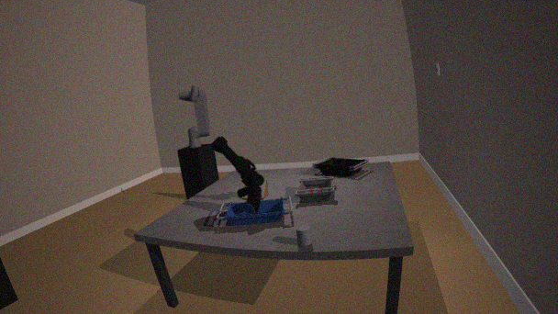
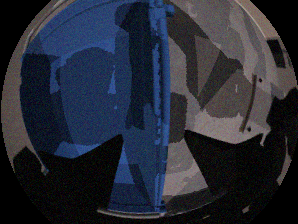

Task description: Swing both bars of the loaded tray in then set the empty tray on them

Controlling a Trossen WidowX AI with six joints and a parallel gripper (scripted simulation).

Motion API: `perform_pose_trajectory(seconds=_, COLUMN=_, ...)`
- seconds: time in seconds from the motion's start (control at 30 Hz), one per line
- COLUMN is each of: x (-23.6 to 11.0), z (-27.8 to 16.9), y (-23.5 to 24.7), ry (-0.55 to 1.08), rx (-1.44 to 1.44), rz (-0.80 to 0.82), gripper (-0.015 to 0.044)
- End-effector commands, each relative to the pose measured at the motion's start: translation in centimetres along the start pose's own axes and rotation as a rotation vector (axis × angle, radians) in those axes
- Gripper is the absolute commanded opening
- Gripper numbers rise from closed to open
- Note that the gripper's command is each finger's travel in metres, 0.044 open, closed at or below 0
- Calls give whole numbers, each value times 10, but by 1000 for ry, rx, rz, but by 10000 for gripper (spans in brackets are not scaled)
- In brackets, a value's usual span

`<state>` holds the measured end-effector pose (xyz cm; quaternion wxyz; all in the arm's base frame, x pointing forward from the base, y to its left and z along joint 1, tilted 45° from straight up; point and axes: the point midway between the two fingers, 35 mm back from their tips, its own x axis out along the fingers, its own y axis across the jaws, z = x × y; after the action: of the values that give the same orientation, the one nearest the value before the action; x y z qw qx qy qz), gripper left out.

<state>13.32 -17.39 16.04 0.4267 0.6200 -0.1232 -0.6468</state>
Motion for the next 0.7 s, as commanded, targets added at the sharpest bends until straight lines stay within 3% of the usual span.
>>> perform_pose_trajectory(seconds=0.0, x=1, z=-1, y=-1, ry=4, rx=-3, rz=-1, gripper=308)
perform_pose_trajectory(seconds=0.17, x=1, z=-1, y=-1, ry=4, rx=-3, rz=-1, gripper=235)
perform_pose_trajectory(seconds=0.67, x=1, z=-1, y=-1, ry=4, rx=-3, rz=-1, gripper=135)
